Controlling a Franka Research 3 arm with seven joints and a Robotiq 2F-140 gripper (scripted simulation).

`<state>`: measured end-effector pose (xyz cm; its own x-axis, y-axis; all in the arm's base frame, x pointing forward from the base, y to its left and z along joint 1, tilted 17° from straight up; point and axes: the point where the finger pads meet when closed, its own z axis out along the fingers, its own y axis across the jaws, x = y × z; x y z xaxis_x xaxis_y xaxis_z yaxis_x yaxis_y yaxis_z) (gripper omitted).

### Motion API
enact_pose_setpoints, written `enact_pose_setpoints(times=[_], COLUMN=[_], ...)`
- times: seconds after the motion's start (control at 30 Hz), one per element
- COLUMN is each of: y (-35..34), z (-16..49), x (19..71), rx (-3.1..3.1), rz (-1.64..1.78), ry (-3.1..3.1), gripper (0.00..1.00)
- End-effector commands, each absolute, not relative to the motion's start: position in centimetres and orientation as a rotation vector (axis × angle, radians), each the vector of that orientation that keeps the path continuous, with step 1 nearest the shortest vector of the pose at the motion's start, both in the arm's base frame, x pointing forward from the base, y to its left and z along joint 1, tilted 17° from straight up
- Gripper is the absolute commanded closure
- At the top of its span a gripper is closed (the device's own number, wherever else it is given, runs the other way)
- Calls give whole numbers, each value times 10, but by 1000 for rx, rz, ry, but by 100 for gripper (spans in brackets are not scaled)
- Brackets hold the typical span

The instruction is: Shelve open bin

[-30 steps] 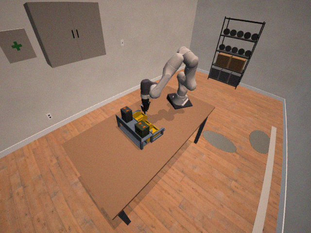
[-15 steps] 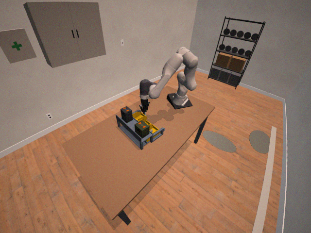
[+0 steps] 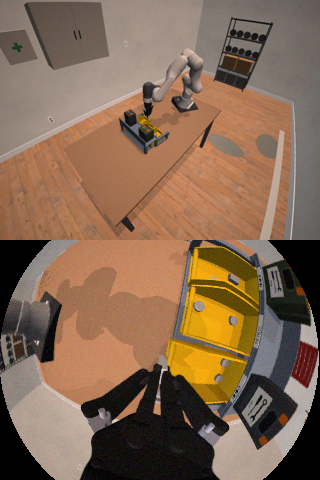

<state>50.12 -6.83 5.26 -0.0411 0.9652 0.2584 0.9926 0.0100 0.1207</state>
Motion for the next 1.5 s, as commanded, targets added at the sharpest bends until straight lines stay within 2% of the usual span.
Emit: enact_pose_setpoints(times=[0.0, 1.47], y=[-67, -67], z=[52, 54], x=[503, 518], rx=[-2106, -2106], rz=[-406, -406], ry=[-2148, -2148], gripper=[100, 100])
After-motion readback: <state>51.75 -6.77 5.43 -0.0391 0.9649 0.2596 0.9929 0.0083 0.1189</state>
